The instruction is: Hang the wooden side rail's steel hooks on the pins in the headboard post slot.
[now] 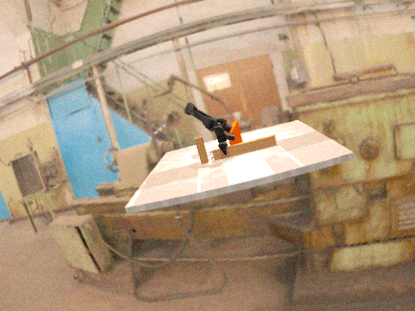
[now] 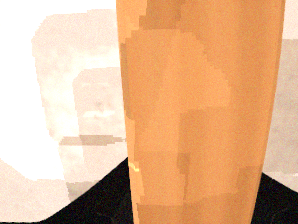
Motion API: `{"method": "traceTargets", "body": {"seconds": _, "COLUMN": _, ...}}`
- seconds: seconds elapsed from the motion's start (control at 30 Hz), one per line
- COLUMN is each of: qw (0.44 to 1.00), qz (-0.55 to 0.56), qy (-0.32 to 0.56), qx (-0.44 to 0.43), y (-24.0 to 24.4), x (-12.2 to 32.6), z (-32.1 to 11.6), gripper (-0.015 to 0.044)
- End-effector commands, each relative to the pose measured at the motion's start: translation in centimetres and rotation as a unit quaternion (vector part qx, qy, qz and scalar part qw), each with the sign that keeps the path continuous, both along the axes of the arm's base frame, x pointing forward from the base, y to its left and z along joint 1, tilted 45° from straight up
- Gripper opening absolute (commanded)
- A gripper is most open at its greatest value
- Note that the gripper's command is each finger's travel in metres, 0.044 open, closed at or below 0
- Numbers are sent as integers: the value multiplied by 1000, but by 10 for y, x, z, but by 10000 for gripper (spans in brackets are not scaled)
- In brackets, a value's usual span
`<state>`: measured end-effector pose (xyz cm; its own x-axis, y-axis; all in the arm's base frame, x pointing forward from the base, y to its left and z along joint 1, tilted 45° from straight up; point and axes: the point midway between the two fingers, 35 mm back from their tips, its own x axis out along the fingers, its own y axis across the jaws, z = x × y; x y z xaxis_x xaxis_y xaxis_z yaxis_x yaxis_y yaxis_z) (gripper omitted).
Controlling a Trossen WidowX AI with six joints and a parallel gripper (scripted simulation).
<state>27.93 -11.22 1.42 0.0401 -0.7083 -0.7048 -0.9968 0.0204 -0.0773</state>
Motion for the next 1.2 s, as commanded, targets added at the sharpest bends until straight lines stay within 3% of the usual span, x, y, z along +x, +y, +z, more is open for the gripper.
{"method": "traceTargets", "body": {"seconds": 0.0, "qw": 1000, "qz": 4, "qy": 6, "qx": -3, "y": 1, "x": 0, "z": 1, "gripper": 0}}
{"method": "traceTargets", "body": {"seconds": 1.17, "qw": 1000, "qz": 4, "qy": 6, "qx": -2, "y": 5, "x": 0, "z": 5, "gripper": 0}}
